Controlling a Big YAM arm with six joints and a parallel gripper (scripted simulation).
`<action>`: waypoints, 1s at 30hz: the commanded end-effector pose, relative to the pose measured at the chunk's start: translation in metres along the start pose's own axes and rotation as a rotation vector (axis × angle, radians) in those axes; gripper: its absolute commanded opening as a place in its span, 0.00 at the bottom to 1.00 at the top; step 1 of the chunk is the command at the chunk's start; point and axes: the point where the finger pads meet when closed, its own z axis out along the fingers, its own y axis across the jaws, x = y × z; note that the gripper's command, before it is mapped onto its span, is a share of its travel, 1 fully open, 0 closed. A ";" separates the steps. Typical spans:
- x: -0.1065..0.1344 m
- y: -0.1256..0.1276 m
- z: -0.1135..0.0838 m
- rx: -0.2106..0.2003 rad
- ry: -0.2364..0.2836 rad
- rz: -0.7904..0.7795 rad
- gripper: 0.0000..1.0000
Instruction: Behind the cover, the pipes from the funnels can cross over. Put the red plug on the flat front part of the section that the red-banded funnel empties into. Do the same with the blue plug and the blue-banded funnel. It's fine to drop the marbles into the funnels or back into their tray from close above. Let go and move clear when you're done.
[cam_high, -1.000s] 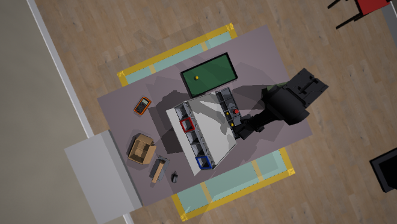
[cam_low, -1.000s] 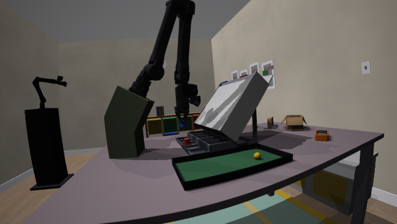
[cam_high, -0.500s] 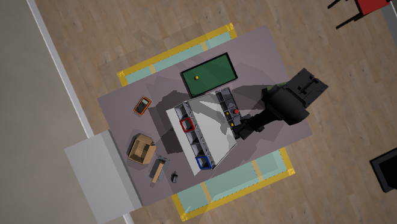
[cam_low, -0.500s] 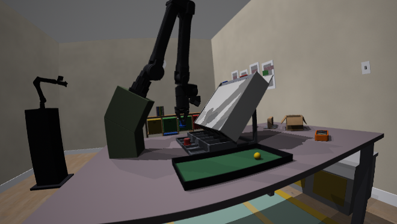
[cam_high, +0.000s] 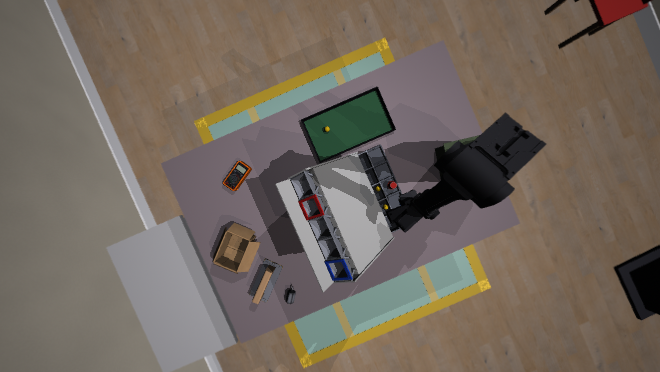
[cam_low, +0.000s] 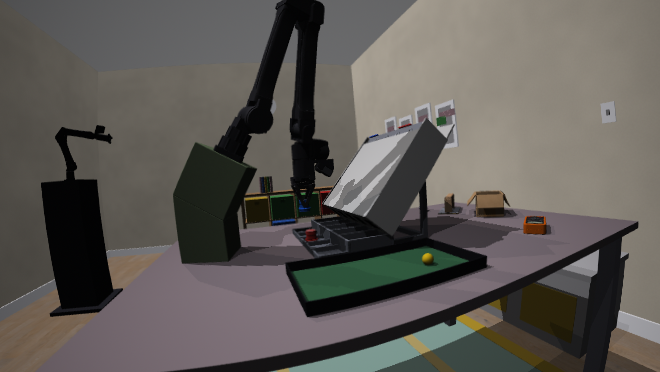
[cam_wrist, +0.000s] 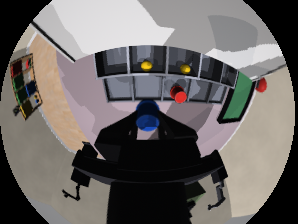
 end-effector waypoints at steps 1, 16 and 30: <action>-0.001 -0.002 0.006 0.003 0.001 0.000 0.00; -0.003 -0.002 0.030 0.002 -0.001 0.001 0.00; -0.003 -0.002 0.058 0.003 -0.001 0.001 0.00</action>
